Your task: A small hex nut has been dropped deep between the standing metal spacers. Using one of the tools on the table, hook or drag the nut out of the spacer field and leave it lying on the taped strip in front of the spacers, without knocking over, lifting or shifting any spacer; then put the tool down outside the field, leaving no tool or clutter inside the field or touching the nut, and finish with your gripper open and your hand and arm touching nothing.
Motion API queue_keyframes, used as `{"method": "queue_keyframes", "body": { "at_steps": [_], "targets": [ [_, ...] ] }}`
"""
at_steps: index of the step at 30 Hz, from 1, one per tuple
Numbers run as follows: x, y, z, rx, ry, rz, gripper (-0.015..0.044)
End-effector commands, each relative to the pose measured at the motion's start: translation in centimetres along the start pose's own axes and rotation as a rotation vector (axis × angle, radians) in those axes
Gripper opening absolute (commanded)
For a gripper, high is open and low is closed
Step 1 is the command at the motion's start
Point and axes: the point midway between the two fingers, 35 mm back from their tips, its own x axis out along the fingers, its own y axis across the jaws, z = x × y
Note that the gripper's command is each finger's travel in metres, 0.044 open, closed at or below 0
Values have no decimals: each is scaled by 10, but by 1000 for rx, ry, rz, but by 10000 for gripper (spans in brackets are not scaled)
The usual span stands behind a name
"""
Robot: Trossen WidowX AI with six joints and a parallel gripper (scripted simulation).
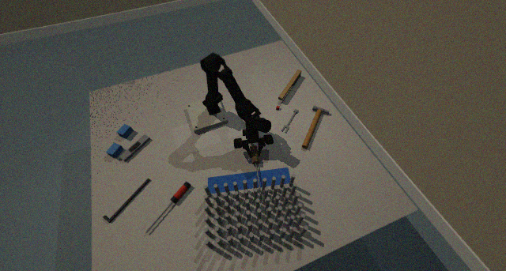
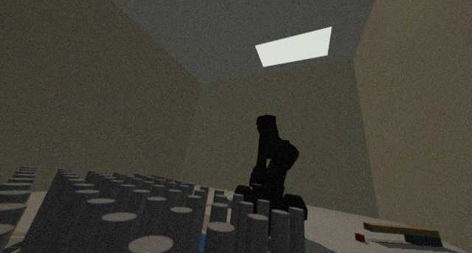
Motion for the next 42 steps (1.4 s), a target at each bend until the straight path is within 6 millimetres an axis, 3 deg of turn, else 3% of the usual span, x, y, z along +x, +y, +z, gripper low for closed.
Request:
{"method": "queue_keyframes", "body": {
  "at_steps": [1, 42],
  "targets": [
    [-3, 1, 3, 4, 3, 5, 0],
    [-22, 1, 33, 4, 1, 5, 0]
  ]
}}
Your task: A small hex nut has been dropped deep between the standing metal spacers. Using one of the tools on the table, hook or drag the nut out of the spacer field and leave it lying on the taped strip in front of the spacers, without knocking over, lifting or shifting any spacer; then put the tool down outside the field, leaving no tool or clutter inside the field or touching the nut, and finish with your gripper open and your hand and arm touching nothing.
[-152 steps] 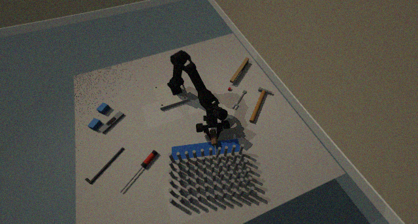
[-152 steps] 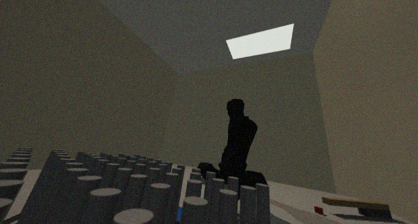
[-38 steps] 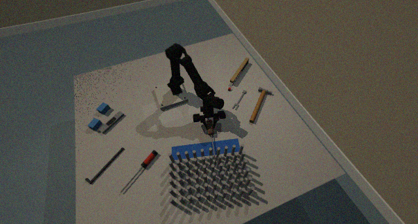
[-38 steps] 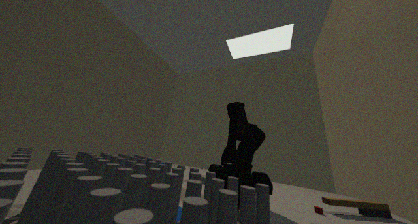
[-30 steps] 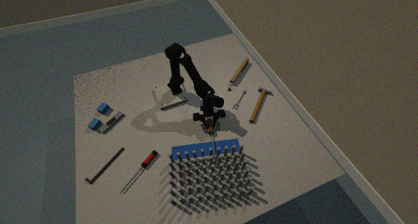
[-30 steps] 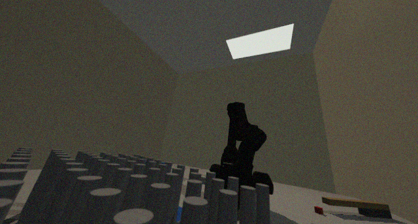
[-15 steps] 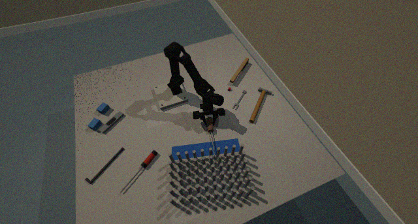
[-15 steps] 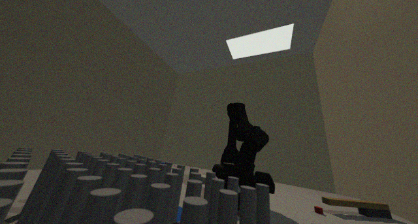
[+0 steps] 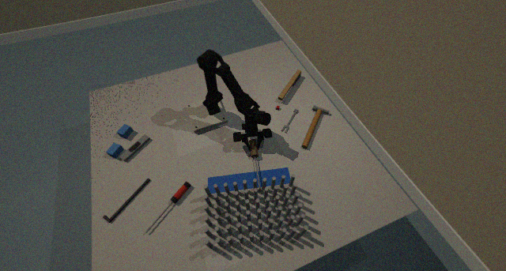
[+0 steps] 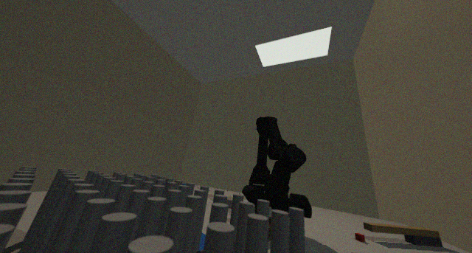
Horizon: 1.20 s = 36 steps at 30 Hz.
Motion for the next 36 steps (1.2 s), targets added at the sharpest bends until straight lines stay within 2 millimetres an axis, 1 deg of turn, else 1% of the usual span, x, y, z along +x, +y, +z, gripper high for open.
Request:
{"method": "queue_keyframes", "body": {
  "at_steps": [1, 33, 36],
  "targets": [
    [-3, 1, 3, 4, 4, 5, 0],
    [-16, 1, 24, 4, 2, 5, 0],
    [-17, 1, 23, 4, 2, 5, 0]
  ]
}}
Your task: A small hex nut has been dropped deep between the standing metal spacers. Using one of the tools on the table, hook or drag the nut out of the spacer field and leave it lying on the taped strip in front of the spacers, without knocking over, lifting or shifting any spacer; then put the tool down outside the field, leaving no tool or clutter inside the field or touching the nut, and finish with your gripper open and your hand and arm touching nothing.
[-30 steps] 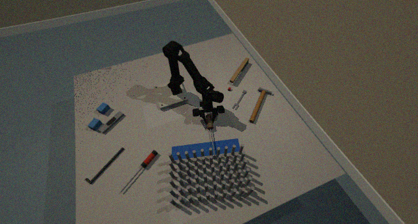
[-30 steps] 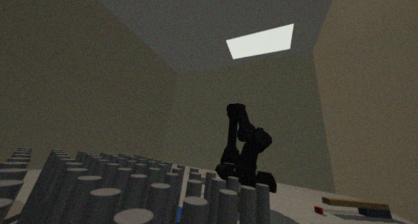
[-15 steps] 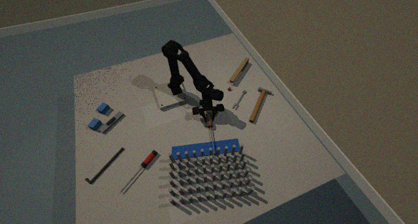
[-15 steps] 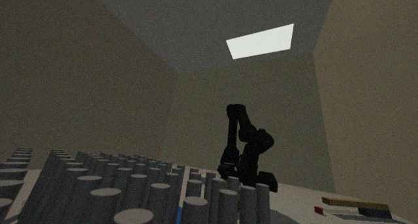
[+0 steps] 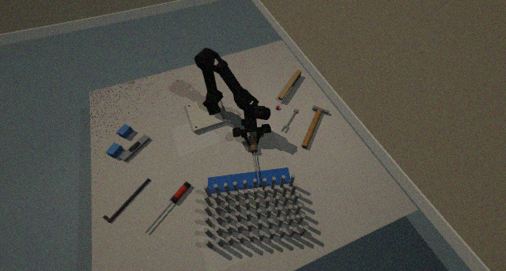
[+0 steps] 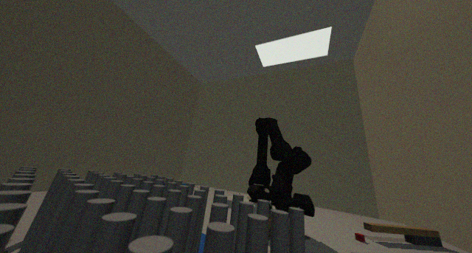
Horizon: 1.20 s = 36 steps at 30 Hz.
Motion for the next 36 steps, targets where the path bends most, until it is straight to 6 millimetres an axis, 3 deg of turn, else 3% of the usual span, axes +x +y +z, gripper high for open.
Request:
{"method": "queue_keyframes", "body": {
  "at_steps": [1, 22, 36],
  "targets": [
    [-2, 1, 0, 5, 5, 5, 0],
    [-14, -1, -14, 4, 6, 3, 0],
    [-44, 2, 18, 6, 2, 4, 0]
  ]
}}
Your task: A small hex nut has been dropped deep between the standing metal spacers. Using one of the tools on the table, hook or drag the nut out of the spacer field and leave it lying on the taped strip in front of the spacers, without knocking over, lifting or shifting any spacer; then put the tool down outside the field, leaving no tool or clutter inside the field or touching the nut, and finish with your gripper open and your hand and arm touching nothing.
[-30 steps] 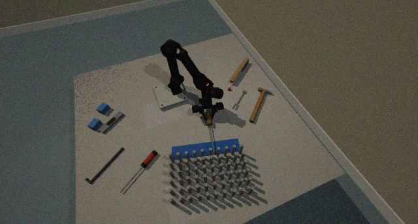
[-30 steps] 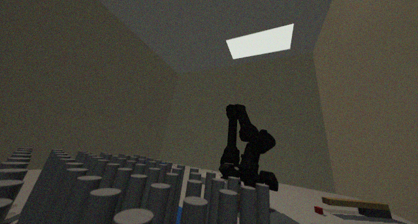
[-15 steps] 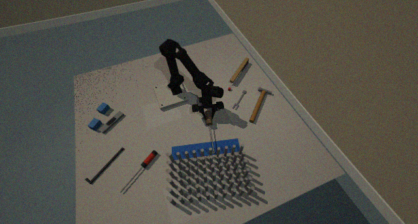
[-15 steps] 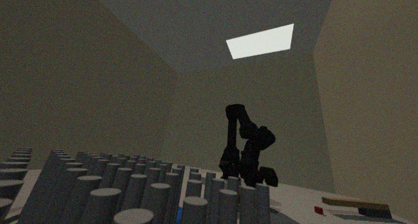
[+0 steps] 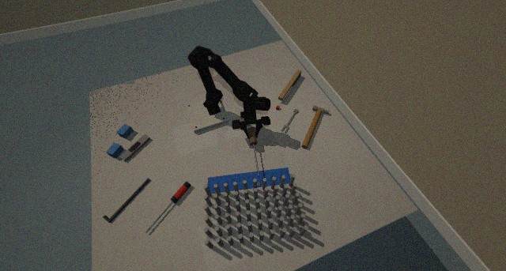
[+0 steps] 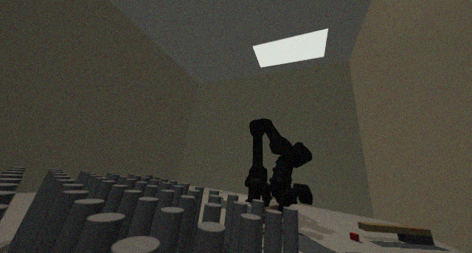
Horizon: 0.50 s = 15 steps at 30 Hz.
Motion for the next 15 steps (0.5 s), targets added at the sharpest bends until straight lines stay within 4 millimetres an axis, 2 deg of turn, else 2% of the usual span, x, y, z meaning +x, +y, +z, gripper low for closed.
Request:
{"method": "queue_keyframes", "body": {
  "at_steps": [1, 6, 15],
  "targets": [
    [-7, 4, 8, 5, 5, 8, 0],
    [-15, 0, 0, 5, 6, 8, 0],
    [-47, -7, -29, 6, 6, 7, 0]
  ]
}}
